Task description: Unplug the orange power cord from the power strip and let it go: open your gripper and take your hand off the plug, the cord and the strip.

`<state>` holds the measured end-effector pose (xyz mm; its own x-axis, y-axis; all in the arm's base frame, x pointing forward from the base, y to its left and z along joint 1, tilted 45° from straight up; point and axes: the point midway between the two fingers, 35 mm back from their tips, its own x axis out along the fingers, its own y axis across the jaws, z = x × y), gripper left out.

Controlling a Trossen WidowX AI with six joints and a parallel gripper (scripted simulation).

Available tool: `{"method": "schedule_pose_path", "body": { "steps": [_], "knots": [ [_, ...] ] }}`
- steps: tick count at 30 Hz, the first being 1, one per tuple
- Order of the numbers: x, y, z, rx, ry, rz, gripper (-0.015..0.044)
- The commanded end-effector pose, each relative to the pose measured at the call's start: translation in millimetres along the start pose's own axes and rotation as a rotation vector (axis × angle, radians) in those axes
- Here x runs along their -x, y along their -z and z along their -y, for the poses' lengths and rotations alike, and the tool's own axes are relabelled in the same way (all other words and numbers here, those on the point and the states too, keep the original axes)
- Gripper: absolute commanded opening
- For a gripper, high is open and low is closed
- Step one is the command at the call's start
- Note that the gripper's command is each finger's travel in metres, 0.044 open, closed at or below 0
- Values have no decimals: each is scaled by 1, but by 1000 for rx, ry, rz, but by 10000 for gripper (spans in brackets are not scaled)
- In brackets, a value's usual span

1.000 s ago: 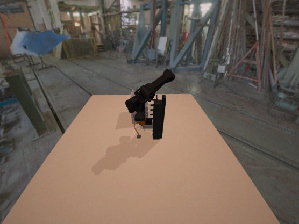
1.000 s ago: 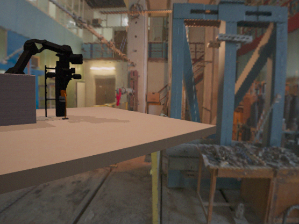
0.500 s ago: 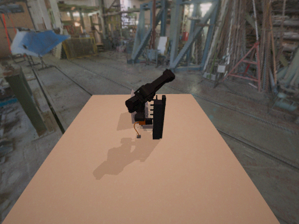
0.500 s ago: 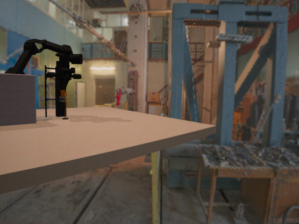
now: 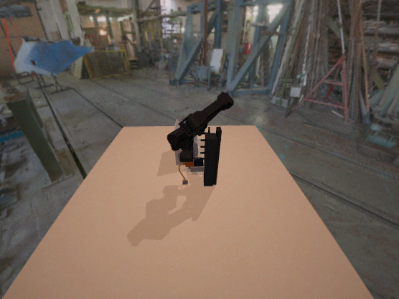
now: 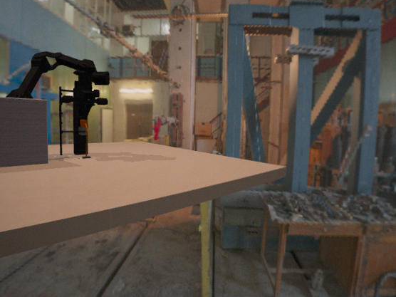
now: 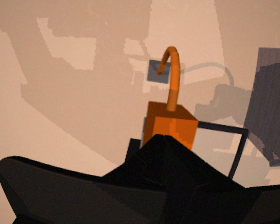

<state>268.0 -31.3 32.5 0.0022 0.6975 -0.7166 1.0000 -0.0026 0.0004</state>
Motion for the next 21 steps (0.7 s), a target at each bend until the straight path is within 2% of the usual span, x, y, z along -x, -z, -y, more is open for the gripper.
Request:
{"method": "schedule_pose_path", "body": {
  "steps": [1, 21],
  "knots": [
    [-1, 1, 1, 0, 6, -3, 0],
    [0, 0, 0, 0, 0, 0, 0]
  ]
}}
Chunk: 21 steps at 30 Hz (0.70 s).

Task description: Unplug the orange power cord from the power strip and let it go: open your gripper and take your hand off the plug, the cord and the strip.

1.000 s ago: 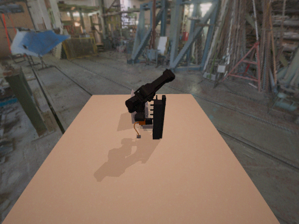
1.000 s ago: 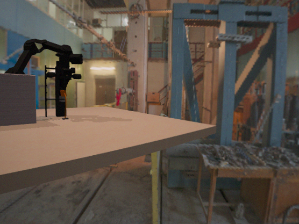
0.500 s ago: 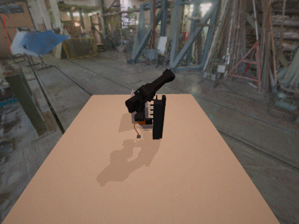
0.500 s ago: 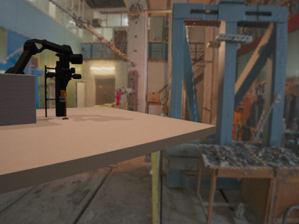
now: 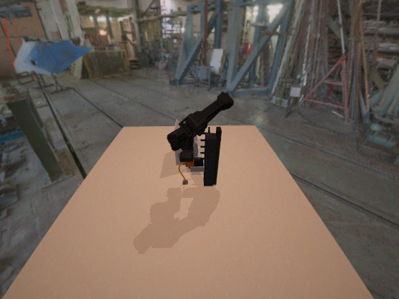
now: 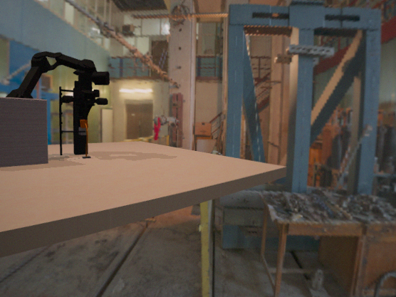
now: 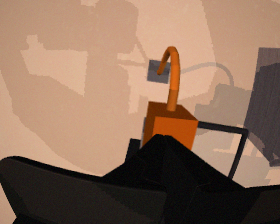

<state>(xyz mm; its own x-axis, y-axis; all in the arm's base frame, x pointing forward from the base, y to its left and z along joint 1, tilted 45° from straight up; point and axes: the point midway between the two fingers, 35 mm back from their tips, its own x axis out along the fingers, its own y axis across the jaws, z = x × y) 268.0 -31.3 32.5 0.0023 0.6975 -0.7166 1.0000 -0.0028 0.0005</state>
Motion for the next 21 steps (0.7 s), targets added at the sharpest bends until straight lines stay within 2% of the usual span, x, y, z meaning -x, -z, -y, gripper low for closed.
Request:
{"method": "schedule_pose_path", "body": {
  "steps": [1, 21],
  "knots": [
    [0, -1, 0, 0, 0, 0, 0],
    [1, -31, -2, -2, 0, 3, 0]
  ]
}}
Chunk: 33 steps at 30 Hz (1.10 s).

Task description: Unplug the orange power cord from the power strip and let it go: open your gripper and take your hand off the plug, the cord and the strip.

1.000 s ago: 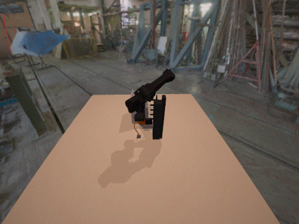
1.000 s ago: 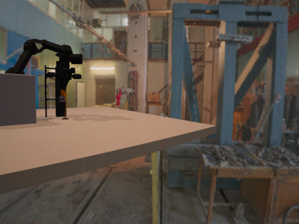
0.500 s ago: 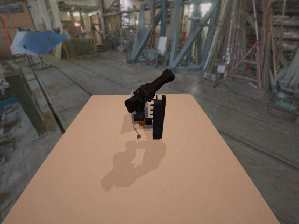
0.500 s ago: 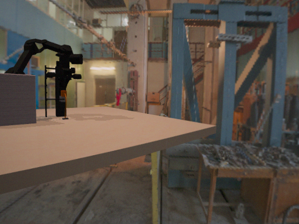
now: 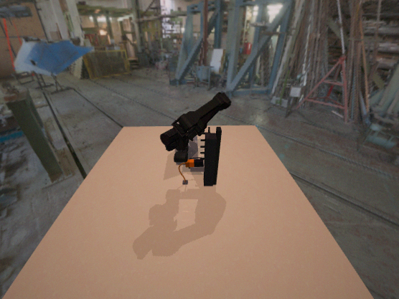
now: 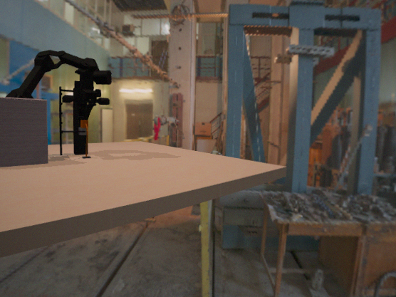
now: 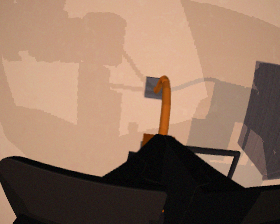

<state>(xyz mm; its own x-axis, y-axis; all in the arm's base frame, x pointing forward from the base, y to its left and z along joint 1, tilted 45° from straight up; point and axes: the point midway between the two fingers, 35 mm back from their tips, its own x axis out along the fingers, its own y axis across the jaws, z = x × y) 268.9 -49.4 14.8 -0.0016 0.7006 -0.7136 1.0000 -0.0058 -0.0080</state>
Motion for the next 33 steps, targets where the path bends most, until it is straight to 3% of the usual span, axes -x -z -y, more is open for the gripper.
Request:
{"method": "schedule_pose_path", "body": {
  "steps": [1, 33],
  "knots": [
    [2, -8, -2, 6, -4, 7, 0],
    [2, -55, -1, 6, -4, 4, 0]
  ]
}}
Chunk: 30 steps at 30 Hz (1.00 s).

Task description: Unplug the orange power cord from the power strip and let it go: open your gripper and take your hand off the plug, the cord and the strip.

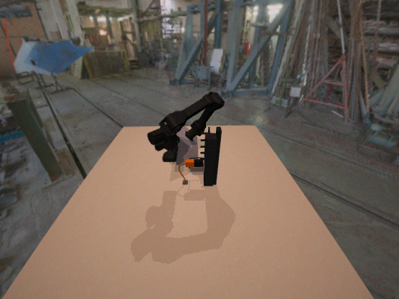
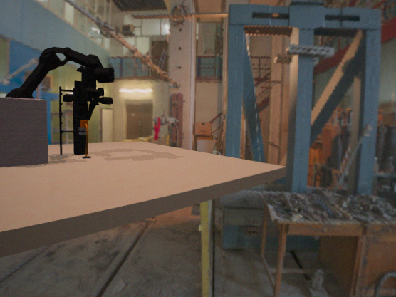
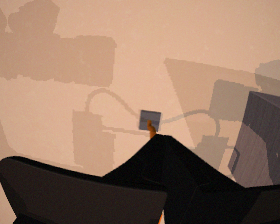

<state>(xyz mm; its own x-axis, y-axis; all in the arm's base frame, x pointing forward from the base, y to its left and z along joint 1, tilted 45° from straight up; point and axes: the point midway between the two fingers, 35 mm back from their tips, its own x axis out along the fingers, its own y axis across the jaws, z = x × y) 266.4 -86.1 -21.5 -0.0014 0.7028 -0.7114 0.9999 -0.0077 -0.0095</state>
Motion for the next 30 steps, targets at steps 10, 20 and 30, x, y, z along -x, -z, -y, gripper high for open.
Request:
{"method": "schedule_pose_path", "body": {
  "steps": [10, 20, 30],
  "knots": [
    [2, -3, -2, 8, -3, 7, 0],
    [1, -3, -1, 8, -3, 7, 0],
    [1, -3, -1, 8, -3, 7, 0]
  ]
}}
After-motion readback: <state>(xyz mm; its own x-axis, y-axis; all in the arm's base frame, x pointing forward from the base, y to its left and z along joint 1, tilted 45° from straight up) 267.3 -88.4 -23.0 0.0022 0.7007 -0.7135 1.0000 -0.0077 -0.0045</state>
